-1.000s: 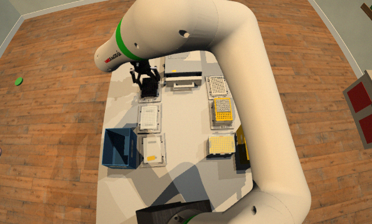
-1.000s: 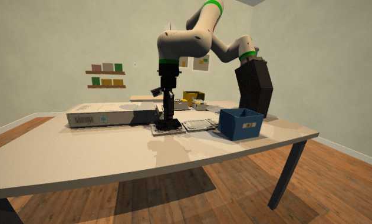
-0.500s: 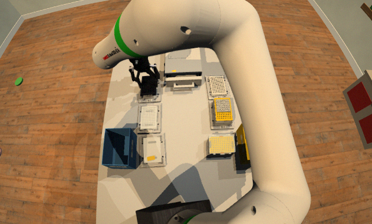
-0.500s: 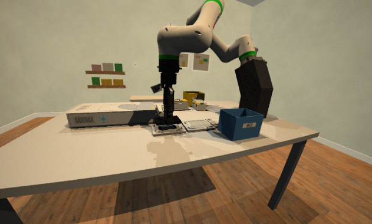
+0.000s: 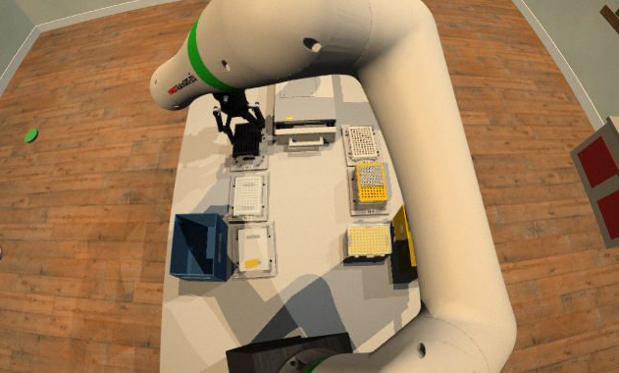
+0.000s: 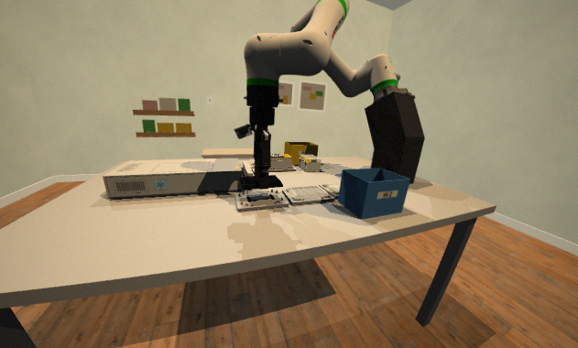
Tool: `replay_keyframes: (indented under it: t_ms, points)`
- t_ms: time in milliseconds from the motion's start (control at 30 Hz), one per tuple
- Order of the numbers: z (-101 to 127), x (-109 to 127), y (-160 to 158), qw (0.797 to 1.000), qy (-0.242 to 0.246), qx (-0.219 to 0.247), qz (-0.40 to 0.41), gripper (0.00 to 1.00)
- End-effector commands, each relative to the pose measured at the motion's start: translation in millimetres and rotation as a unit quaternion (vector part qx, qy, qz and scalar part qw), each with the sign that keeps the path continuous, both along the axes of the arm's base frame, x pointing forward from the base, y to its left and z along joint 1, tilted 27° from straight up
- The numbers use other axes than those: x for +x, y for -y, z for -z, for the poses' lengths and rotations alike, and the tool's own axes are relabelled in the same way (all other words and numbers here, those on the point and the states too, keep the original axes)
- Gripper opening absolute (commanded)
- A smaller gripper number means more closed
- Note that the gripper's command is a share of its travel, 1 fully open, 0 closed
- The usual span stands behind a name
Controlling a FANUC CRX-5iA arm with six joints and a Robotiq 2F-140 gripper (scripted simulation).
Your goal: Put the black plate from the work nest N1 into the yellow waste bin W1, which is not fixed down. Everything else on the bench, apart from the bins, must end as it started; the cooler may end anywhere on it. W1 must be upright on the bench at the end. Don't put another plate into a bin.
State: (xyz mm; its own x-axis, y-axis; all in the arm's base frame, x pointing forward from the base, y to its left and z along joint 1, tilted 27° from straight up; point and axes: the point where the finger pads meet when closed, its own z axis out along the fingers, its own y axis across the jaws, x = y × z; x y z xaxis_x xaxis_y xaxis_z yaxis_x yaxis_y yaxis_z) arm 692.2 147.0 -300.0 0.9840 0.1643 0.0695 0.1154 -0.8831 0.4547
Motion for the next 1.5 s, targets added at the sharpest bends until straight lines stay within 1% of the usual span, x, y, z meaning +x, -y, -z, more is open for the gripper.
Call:
replay_keyframes:
  t_ms: [0,1467]
  points:
    - [-4,0,-3,1.0,0.001,0.0,-0.001,0.1]
    - [-49,-7,-25,1.0,0.001,0.0,-0.001,0.1]
